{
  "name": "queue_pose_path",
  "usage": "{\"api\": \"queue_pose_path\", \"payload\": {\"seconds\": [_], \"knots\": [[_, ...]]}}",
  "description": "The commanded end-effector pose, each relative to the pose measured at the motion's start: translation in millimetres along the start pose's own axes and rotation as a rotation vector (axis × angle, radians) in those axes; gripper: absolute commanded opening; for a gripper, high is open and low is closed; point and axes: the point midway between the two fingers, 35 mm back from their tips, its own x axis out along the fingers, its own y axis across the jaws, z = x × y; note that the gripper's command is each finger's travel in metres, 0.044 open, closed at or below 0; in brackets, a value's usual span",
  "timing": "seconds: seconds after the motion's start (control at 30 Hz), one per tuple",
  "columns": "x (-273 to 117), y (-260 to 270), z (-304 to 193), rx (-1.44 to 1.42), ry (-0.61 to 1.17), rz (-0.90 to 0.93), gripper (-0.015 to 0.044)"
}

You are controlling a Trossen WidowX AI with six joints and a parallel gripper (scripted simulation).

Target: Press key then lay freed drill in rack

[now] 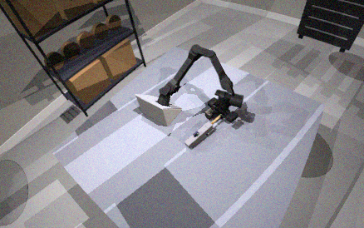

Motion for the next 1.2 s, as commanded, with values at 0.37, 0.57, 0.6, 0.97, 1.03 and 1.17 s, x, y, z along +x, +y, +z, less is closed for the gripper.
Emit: {"api": "queue_pose_path", "payload": {"seconds": [0.37, 0.57, 0.6, 0.97, 1.03, 1.17], "knots": [[-5.2, -3.1, 20.9, 0.001, -0.004, -0.009, 0.0], [-6.2, -3.2, 30.0, 0.001, -0.005, -0.009, 0.0], [-6.2, -3.0, 29.5, 0.001, -0.005, -0.009, 0.0], [-9.7, 1.0, 28.5, 0.001, -0.004, -0.009, 0.0], [-10.5, 1.5, 28.6, 0.001, -0.004, -0.009, 0.0], [-12.0, 2.3, 28.8, 0.001, -0.004, -0.009, 0.0]]}}
